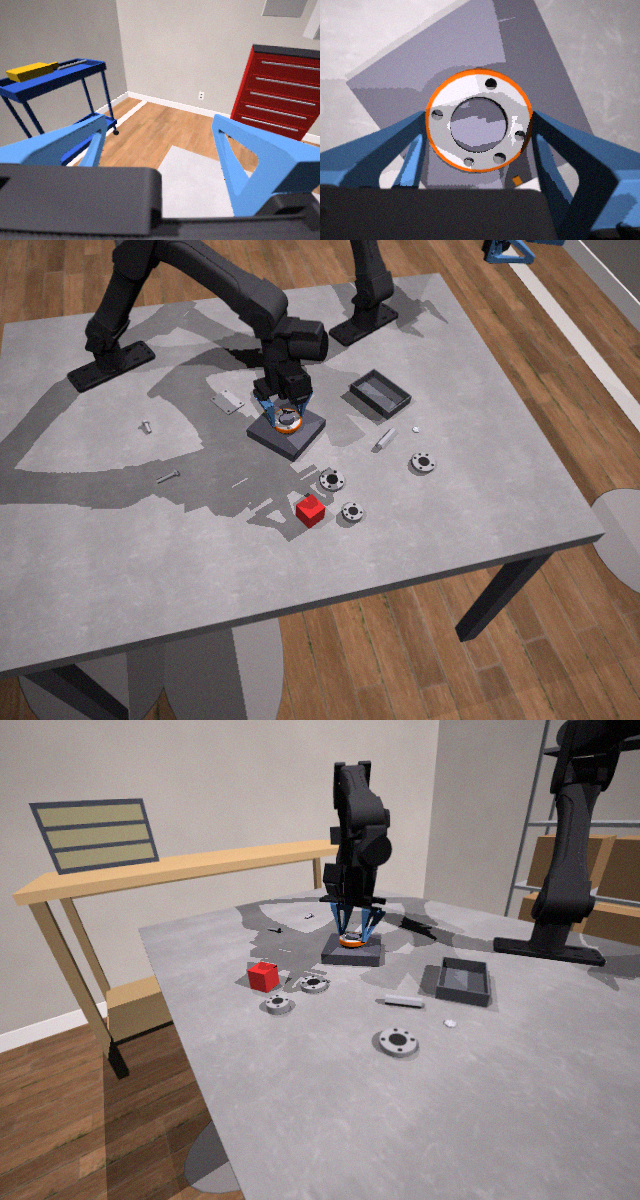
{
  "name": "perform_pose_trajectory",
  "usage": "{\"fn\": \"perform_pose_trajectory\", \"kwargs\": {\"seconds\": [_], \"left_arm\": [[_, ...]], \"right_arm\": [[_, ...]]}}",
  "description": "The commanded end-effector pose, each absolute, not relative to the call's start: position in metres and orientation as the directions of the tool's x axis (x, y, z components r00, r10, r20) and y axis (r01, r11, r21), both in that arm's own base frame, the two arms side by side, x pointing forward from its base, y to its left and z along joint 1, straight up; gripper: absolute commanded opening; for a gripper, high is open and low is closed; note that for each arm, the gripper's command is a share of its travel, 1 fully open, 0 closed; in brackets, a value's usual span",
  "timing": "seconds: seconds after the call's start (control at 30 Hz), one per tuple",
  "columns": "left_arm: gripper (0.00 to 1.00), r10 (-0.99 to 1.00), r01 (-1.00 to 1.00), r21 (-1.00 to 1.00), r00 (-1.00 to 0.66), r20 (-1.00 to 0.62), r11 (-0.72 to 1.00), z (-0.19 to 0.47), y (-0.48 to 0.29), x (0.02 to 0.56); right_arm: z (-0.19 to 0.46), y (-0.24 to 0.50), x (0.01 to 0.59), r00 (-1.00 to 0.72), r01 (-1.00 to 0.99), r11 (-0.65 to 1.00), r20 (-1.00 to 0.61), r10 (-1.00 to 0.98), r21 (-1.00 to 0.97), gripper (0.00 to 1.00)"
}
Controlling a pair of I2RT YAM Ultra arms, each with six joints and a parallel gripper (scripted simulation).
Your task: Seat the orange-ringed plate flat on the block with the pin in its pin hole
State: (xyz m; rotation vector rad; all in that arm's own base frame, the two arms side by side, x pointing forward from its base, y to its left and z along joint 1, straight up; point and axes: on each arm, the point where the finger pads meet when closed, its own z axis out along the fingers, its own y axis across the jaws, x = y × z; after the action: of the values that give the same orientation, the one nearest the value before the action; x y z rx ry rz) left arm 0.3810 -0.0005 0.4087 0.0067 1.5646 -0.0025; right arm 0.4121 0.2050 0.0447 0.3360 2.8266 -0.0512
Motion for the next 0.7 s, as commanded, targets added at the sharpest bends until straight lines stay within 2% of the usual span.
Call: {"fn": "perform_pose_trajectory", "kwargs": {"seconds": [0.0,0.2,0.33,0.43,0.47,0.67], "left_arm": [[1.0,0.01,0.016,0.011,0.05,-0.999,1.0,0.43,-0.004,0.377],[1.0,0.01,0.016,0.011,0.05,-0.999,1.0,0.43,-0.004,0.377],[1.0,0.01,0.016,0.011,0.05,-0.999,1.0,0.43,-0.004,0.377],[1.0,0.01,0.016,0.011,0.05,-0.999,1.0,0.43,-0.004,0.377],[1.0,0.01,0.016,0.011,0.05,-0.999,1.0,0.43,-0.004,0.377],[1.0,0.01,0.016,0.011,0.05,-0.999,1.0,0.43,-0.004,0.377]], "right_arm": [[0.048,0.203,0.418,-0.92,0.247,0.969,-0.312,0.237,0.006,0.0],[0.074,0.21,0.43,-0.896,0.244,0.968,-0.367,0.251,0.065,0.0],[0.049,0.201,0.416,-0.916,0.247,0.969,-0.323,0.239,0.017,0.0],[0.063,0.209,0.43,-0.902,0.246,0.968,-0.354,0.248,0.051,0.0],[0.071,0.209,0.427,-0.9,0.244,0.968,-0.359,0.247,0.056,0.79],[0.072,0.209,0.427,-0.9,0.244,0.968,-0.359,0.247,0.056,0.79]]}}
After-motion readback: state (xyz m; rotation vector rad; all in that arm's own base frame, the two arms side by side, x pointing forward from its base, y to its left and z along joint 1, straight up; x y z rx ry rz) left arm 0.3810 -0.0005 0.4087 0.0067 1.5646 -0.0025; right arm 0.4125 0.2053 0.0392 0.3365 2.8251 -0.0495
